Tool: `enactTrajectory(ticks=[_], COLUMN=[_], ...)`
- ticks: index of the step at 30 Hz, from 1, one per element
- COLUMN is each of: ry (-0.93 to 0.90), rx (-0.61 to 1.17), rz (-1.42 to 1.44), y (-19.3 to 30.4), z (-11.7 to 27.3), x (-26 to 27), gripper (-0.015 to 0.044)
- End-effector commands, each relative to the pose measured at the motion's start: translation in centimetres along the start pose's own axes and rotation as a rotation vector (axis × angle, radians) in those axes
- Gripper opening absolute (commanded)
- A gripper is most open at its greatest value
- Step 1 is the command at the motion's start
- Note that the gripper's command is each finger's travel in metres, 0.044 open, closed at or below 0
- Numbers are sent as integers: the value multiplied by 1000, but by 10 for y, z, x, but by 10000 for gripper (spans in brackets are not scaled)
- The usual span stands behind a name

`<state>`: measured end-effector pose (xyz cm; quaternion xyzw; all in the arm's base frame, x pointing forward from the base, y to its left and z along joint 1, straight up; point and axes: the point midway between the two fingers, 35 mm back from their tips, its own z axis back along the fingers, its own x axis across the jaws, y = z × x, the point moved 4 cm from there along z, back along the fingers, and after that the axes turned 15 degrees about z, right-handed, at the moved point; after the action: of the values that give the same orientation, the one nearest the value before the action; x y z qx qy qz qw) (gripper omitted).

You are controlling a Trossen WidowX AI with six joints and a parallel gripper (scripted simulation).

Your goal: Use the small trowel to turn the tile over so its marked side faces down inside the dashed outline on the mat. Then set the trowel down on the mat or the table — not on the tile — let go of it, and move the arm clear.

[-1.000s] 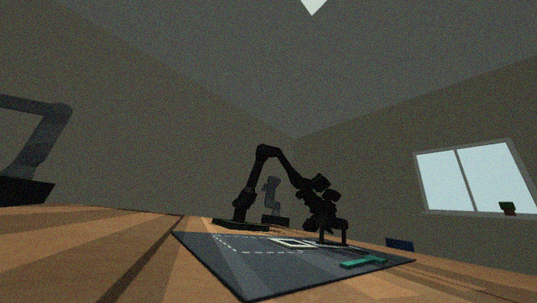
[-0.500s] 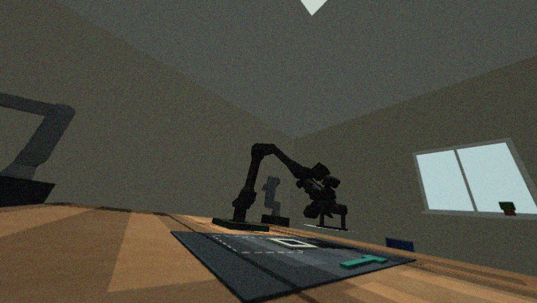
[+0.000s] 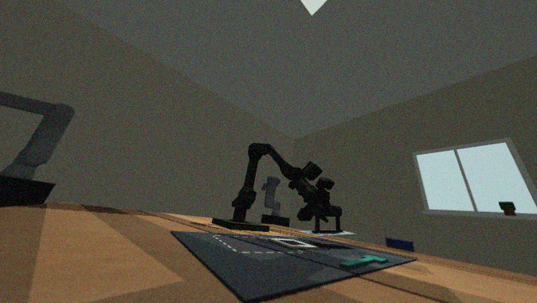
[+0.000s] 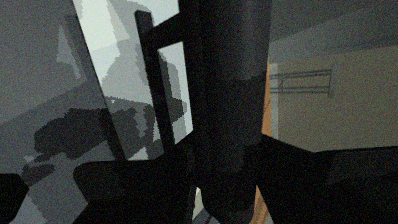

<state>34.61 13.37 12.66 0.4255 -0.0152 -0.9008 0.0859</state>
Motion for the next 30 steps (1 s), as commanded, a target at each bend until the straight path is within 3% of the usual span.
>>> enactTrajectory(ticks=[1,30], ry=[31,31], rx=[-15,-15], rz=[-5,-4], y=[0,-2], z=[5,-21], x=[-7,18], gripper=[0,0])
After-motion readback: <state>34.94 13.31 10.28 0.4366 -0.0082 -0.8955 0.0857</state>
